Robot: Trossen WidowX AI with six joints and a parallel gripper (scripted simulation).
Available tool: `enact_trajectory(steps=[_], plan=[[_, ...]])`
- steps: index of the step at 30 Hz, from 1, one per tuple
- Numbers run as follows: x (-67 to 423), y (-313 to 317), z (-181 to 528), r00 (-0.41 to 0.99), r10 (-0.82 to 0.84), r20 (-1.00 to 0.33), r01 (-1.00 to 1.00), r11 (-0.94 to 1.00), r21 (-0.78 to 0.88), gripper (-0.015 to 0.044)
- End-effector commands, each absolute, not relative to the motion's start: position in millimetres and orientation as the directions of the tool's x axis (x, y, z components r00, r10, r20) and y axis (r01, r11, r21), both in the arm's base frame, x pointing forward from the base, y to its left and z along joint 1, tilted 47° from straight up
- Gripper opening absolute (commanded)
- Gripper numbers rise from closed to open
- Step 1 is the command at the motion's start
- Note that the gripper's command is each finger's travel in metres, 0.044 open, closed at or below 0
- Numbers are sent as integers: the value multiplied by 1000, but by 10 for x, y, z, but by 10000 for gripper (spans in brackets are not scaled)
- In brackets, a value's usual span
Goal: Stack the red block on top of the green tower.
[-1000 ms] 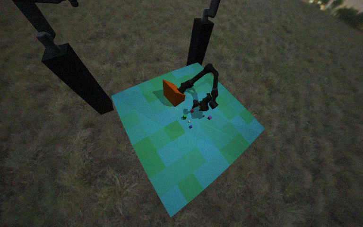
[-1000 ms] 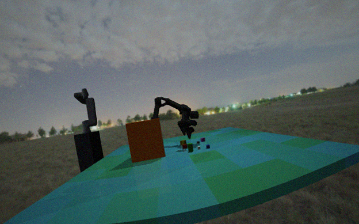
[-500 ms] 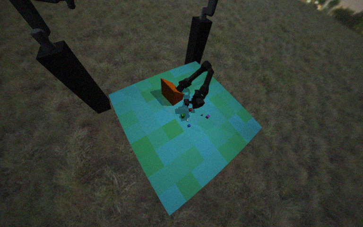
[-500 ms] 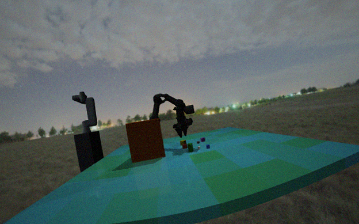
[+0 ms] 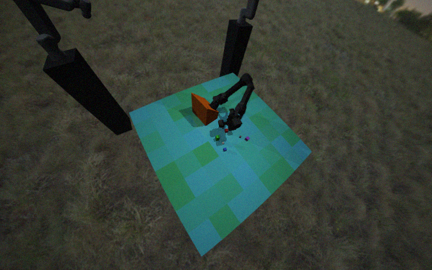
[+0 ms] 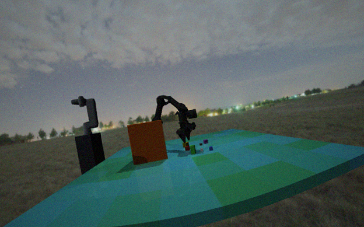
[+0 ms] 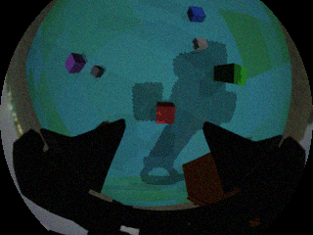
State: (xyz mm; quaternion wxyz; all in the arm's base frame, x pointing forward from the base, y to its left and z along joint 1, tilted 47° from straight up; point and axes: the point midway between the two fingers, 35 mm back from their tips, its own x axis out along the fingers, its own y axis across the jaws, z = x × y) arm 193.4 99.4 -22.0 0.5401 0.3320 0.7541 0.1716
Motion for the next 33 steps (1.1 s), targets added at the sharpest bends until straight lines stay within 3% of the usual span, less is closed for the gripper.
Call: enact_trajectory(steps=[1,33], plan=[[1845,1119,-347,-213,691,-690,330,716,615,440],[1770,1363,-597,-214,693,-689,331,715,616,440]])
